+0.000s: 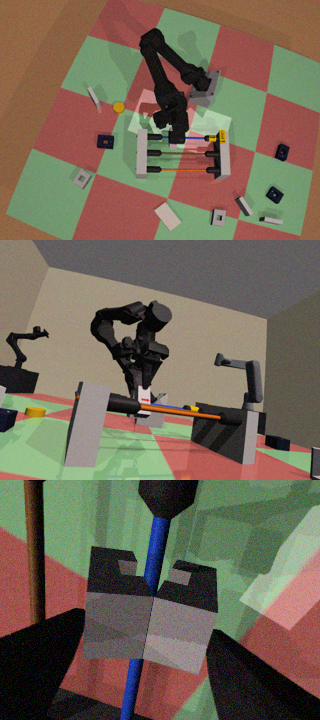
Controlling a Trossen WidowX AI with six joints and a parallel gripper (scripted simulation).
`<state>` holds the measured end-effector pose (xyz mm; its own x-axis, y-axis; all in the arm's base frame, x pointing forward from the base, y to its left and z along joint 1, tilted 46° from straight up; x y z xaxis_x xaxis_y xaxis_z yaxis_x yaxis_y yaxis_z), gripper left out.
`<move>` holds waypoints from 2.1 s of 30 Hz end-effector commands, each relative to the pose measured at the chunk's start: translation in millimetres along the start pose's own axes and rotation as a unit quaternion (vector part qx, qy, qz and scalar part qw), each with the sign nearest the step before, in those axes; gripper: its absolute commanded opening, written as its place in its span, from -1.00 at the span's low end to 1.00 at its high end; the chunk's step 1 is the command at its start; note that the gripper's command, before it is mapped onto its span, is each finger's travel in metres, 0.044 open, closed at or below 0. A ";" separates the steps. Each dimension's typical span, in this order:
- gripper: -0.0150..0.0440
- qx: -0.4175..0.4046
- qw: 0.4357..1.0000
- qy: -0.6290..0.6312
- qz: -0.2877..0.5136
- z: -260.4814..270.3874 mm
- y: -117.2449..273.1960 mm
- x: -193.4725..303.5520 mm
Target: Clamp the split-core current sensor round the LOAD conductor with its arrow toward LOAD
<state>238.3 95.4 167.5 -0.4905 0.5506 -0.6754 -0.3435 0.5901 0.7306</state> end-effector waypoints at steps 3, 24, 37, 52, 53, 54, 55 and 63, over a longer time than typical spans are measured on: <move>-0.49 -0.001 1.000 -0.001 0.000 0.2 0.7 0.1; -0.49 -0.001 1.000 -0.001 0.000 0.2 0.7 0.1; -0.49 0.000 1.000 -0.001 0.000 0.6 0.7 0.0; -0.49 0.094 0.995 0.000 0.013 28.7 -5.3 -4.7; -0.49 0.101 0.995 0.000 0.014 30.8 -5.9 -5.0; -0.49 0.109 0.994 0.000 0.014 32.9 -6.6 -5.2; -0.49 0.116 0.993 0.000 0.015 35.0 -7.3 -5.4; 0.22 0.101 0.995 0.004 0.012 29.4 -6.8 -4.1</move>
<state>266.4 106.2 162.3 -0.4982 0.5660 -0.6569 -0.1620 0.6835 0.7118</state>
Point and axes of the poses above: the point midway between the two fingers, 35 mm back from their tips, its own y axis back along the fingers, its own z axis across the jaws, x = y × z, the point moved 9 cm from there along y, back along the fingers, and after that the axes turned 8 degrees about y, right-handed, at the moved point
